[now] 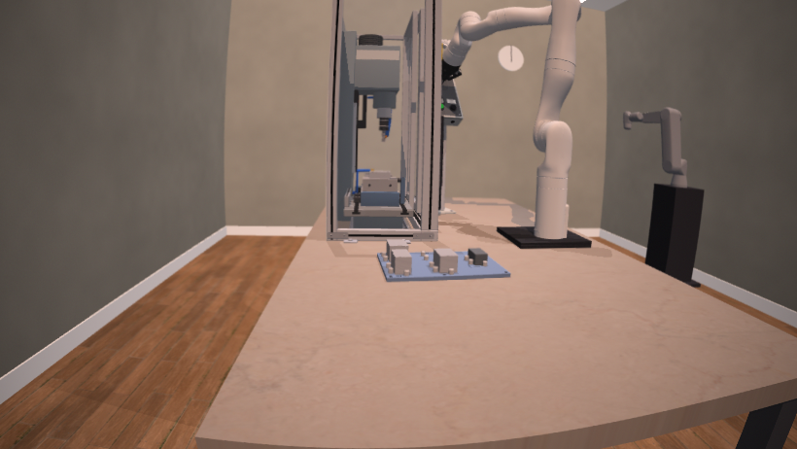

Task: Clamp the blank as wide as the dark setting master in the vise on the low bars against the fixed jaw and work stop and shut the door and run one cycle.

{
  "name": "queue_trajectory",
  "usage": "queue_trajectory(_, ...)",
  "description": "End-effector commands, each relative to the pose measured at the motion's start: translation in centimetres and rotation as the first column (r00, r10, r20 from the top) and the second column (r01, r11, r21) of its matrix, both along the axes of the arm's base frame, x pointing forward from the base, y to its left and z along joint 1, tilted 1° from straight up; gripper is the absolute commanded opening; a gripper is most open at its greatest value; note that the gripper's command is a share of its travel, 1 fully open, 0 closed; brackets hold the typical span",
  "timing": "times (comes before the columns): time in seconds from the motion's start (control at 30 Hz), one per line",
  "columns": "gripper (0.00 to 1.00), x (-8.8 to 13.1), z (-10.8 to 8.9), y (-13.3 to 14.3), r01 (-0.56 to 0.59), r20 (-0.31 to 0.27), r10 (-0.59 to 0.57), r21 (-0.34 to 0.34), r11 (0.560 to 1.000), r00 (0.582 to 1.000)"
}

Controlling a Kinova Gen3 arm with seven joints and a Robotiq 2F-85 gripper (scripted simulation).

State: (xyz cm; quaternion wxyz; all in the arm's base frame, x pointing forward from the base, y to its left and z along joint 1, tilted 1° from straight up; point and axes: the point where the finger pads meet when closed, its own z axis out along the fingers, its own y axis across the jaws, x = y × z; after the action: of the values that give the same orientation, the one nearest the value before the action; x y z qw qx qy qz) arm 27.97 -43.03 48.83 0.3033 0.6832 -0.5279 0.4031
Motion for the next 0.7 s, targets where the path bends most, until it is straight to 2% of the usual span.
queue_trajectory(0.0, 0.1, 0.04, -0.02, -0.14, 0.0, 0.001, 0.0, -0.001, 1.0, 1.0)
queue_trajectory(0.67, 0.1, 0.14, -0.23, -0.49, 0.0, 0.001, 0.0, -0.001, 1.0, 1.0)
